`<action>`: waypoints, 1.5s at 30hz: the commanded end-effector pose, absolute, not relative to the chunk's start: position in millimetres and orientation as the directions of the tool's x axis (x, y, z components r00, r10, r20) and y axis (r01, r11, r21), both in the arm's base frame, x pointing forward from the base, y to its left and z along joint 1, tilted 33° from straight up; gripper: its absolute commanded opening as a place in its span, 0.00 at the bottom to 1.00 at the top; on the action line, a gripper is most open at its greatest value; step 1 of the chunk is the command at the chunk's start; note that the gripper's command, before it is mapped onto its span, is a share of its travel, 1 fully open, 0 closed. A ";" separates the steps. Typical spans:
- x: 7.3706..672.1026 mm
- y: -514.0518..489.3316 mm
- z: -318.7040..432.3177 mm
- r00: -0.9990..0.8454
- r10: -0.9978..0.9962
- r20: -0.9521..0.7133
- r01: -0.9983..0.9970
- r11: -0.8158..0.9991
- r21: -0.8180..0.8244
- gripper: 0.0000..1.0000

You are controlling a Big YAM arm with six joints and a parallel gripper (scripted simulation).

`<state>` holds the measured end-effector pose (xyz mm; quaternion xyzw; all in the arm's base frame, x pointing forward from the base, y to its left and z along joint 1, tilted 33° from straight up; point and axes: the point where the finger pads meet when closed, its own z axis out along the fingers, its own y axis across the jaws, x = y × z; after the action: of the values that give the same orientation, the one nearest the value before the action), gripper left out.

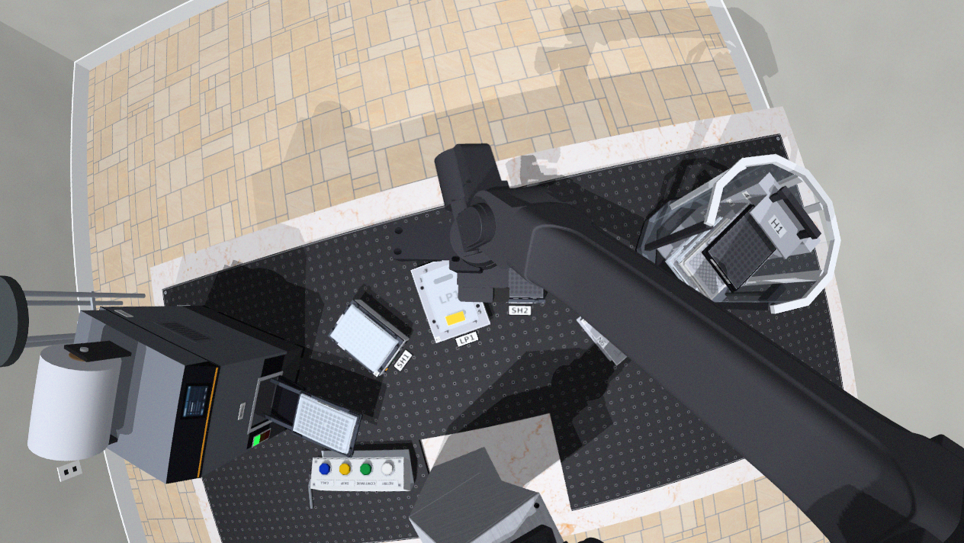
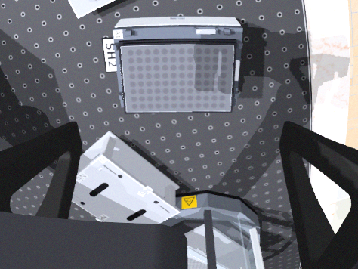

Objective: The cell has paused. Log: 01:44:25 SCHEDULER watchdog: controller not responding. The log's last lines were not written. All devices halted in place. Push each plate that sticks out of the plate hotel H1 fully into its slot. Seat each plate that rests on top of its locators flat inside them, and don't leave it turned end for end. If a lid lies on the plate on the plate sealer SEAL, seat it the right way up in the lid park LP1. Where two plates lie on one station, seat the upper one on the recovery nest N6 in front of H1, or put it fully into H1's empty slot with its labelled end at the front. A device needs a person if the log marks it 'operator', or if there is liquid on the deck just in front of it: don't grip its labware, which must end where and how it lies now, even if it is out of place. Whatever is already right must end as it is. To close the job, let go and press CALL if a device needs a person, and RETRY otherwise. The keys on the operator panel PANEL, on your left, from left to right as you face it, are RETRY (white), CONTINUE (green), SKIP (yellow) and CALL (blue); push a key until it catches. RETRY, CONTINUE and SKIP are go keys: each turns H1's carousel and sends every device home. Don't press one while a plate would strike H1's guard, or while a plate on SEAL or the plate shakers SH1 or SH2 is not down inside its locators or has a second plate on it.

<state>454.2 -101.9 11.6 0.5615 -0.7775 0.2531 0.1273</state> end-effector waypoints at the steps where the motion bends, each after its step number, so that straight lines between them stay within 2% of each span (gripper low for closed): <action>1: 451.0 -114.3 -3.1 -0.329 -0.809 0.487 -0.942 0.243 -0.231 1.00; 11: 452.1 -125.7 -21.2 -0.328 -0.809 0.487 -0.942 0.243 -0.231 1.00; 12: 467.4 -128.4 -3.5 -0.353 -0.807 0.473 -0.929 0.242 -0.280 1.00; 20: 453.7 -138.6 -41.3 -0.329 -0.809 0.487 -0.942 0.243 -0.231 1.00; 29: 464.1 -149.8 -40.6 -0.347 -0.807 0.478 -0.932 0.242 -0.268 1.00; 45: 471.5 -170.9 -81.5 -0.342 -0.808 0.481 -0.935 0.242 -0.258 1.00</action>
<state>455.8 -160.7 -86.7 0.5629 -0.7773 0.2462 0.1355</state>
